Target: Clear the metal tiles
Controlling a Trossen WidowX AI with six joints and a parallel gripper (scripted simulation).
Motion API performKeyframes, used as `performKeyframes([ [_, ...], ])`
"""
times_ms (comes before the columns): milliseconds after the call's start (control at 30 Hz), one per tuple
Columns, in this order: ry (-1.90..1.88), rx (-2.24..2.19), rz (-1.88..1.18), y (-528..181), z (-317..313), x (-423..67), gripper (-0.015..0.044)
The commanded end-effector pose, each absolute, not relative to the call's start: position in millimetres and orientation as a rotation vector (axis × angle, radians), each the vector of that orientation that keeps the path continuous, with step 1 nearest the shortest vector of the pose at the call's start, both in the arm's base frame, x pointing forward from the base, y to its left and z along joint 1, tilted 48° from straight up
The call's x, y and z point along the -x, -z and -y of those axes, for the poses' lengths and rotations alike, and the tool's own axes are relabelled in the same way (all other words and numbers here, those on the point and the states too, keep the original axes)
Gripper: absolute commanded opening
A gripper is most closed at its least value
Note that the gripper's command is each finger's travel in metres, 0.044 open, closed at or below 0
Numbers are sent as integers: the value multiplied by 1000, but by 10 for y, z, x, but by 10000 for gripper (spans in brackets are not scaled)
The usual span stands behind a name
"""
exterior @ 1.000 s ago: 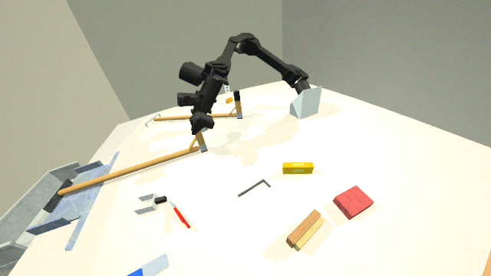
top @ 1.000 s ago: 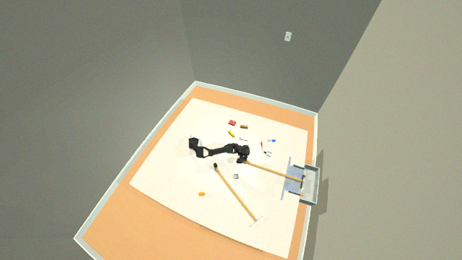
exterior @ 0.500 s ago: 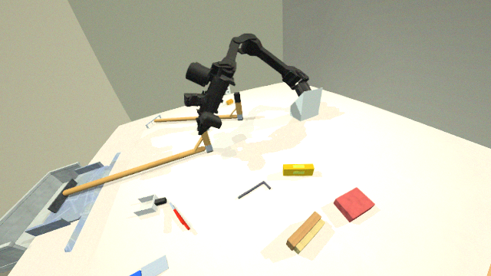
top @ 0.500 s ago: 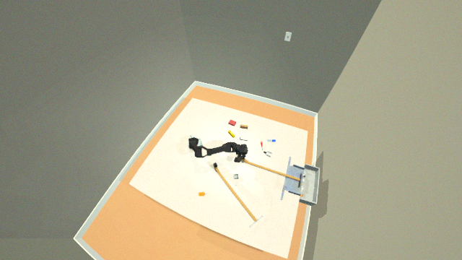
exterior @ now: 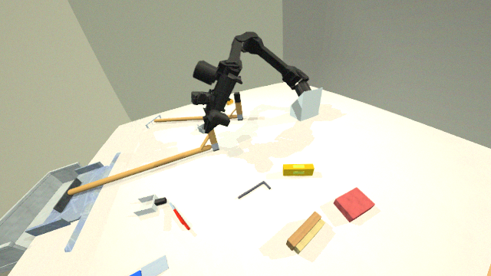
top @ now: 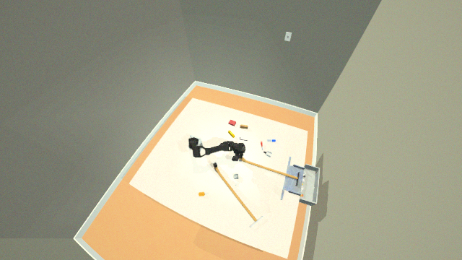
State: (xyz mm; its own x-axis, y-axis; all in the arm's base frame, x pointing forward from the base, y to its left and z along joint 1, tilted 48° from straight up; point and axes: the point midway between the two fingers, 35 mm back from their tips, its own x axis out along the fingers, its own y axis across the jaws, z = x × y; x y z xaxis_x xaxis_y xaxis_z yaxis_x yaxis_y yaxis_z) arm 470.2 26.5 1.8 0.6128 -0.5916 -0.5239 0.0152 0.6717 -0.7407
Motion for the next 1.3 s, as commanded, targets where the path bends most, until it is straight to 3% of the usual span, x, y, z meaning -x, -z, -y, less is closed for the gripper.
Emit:
performKeyframes([
  [0,389,765,-830,-84,-335,-4645,0],
  [1267,385,765,-829,-85,-348,-4058,0],
])
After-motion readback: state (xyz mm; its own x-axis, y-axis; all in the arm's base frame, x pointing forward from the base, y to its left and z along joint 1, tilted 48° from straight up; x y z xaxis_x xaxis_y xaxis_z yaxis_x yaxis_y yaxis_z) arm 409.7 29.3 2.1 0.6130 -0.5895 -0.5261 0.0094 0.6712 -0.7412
